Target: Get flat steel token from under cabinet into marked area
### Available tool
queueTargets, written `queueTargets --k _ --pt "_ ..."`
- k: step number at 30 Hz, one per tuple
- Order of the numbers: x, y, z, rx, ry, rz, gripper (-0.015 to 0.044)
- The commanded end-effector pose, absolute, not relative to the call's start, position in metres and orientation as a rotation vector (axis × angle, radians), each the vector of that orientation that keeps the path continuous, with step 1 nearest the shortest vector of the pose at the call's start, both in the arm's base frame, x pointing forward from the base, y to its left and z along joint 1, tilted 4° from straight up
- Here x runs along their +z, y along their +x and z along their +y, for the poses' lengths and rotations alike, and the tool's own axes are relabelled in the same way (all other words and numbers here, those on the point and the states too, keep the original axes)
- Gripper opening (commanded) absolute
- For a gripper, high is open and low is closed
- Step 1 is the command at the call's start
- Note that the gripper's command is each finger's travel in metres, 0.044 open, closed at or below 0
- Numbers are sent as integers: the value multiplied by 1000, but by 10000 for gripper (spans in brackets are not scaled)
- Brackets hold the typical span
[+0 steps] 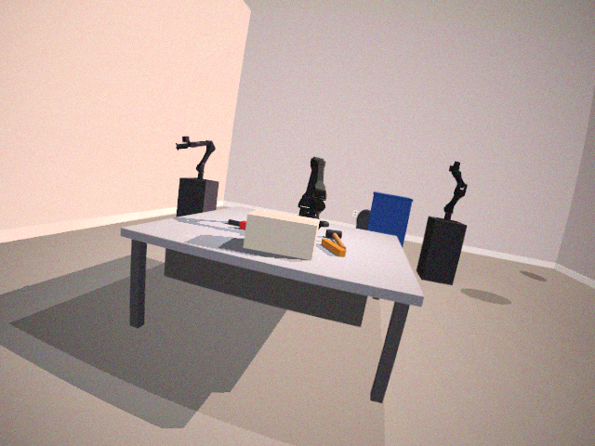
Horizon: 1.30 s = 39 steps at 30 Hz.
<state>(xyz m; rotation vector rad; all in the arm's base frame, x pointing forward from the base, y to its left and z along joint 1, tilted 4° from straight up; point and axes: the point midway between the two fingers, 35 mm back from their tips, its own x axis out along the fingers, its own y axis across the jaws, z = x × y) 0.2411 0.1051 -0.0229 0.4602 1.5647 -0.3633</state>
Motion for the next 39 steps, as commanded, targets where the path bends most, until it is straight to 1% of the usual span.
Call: queueTargets --k 1,39 --pt "-23 243 99 -370 460 1561 0" --pt "-26 254 62 -375 460 1559 0"
